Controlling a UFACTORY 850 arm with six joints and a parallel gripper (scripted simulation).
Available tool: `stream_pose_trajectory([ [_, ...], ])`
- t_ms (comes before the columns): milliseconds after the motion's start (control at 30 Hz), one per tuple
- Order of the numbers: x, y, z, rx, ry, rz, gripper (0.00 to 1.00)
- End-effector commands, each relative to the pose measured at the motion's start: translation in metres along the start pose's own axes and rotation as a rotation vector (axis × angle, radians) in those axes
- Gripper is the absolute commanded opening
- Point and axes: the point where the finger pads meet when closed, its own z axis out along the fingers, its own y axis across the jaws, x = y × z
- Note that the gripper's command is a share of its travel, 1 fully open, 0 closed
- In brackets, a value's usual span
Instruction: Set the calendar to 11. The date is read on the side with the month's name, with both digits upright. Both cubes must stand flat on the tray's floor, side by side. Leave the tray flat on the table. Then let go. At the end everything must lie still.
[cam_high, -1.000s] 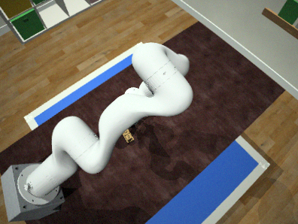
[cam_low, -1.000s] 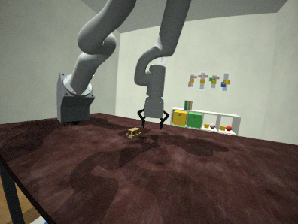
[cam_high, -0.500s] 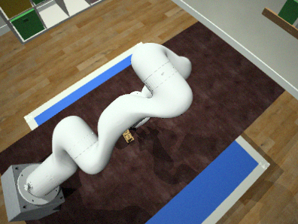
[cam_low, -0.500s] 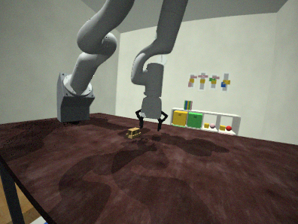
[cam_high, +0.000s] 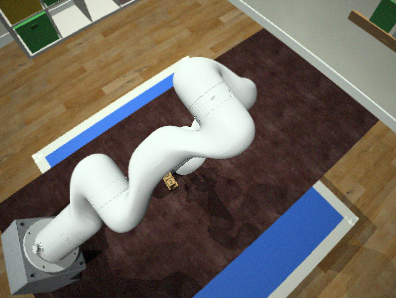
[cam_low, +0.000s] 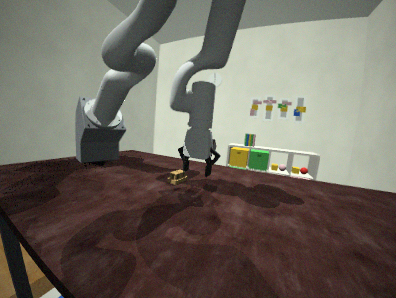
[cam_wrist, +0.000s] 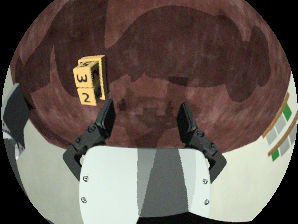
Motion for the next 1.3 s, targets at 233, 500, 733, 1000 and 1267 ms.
stream_pose_trajectory([
  [233, -0.019, 0.001, 0.0, -0.005, 0.006, 0.229, 1.0],
  [500, -0.029, 0.001, 0.0, -0.005, 0.006, 0.234, 1.0],
  [733, -0.033, 0.001, 0.0, -0.005, 0.007, 0.431, 1.0],
  [1000, -0.055, 0.001, 0.0, -0.005, 0.007, 0.453, 1.0],
  [1267, -0.055, 0.001, 0.007, -0.005, 0.007, 0.453, 1.0],
])
